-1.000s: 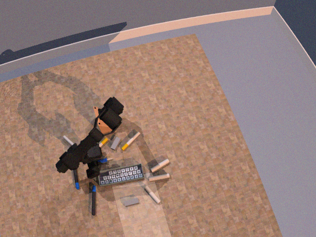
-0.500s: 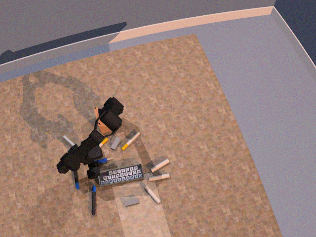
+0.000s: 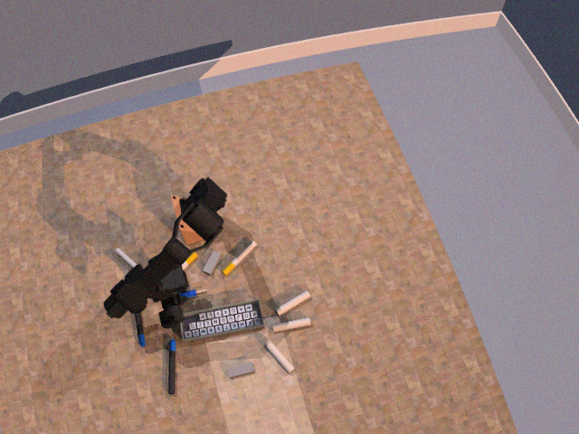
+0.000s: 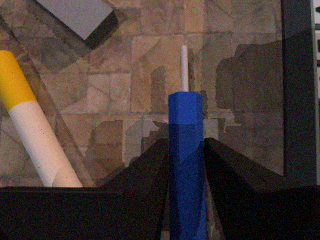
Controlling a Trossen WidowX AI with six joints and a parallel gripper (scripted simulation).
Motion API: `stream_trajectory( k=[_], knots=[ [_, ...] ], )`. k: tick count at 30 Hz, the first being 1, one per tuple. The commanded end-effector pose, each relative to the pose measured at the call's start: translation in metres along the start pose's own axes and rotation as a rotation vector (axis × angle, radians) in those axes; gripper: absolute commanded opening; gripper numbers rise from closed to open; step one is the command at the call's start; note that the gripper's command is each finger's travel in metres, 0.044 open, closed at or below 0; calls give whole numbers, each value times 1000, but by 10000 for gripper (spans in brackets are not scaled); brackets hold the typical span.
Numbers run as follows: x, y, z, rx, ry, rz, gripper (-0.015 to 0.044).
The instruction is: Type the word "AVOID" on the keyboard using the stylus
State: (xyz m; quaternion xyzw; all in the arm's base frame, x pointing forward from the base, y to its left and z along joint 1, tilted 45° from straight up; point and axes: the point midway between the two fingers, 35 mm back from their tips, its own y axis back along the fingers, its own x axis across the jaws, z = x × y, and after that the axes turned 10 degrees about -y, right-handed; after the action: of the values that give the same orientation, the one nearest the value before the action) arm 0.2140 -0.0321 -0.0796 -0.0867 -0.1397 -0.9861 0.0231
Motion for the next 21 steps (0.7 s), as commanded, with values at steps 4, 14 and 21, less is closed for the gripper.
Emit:
stream_trajectory(
  k=[4, 14, 21],
  knots=[
    [0, 4, 2, 1, 0, 0, 0],
    [4, 44, 24, 2, -1, 0, 0],
    [5, 40, 22, -3, -10, 2, 0]
  ],
)
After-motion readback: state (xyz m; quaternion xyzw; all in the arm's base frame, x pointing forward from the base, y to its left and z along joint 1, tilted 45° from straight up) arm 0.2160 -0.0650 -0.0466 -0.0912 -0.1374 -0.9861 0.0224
